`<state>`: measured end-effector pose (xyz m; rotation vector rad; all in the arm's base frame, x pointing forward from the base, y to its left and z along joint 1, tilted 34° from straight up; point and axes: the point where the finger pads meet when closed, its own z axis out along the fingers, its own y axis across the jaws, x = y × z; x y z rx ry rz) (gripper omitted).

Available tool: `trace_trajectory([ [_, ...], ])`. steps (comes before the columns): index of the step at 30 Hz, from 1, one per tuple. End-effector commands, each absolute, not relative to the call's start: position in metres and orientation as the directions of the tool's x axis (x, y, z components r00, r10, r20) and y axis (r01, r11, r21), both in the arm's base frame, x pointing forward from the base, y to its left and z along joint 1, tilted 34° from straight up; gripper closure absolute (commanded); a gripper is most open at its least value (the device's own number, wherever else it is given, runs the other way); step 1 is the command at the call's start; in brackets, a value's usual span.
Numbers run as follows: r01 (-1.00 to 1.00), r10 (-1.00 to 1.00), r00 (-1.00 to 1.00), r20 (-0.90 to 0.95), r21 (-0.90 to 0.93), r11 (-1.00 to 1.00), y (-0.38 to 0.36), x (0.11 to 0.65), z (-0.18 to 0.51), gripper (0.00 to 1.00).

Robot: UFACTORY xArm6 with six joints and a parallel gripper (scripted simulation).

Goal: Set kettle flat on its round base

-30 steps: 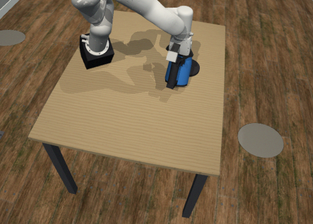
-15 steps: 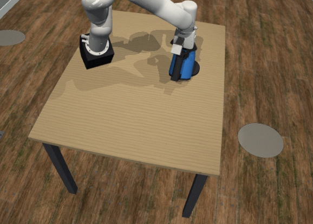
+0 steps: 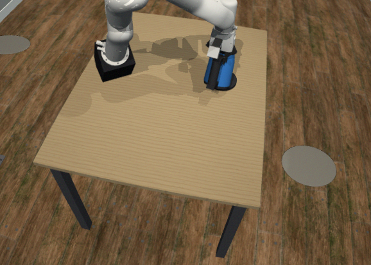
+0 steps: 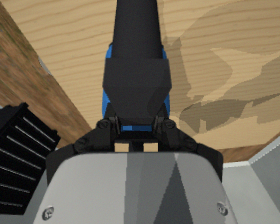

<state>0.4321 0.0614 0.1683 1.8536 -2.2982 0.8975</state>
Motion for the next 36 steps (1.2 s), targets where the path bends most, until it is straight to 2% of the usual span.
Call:
trace_trajectory([
  [1,-0.909,-0.878,-0.278,0.389,-0.402,0.110,0.073,0.437,0.165,1.00],
  [36,-0.909,-0.878,-0.278,0.389,-0.402,0.110,0.106,0.450,0.151,1.00],
])
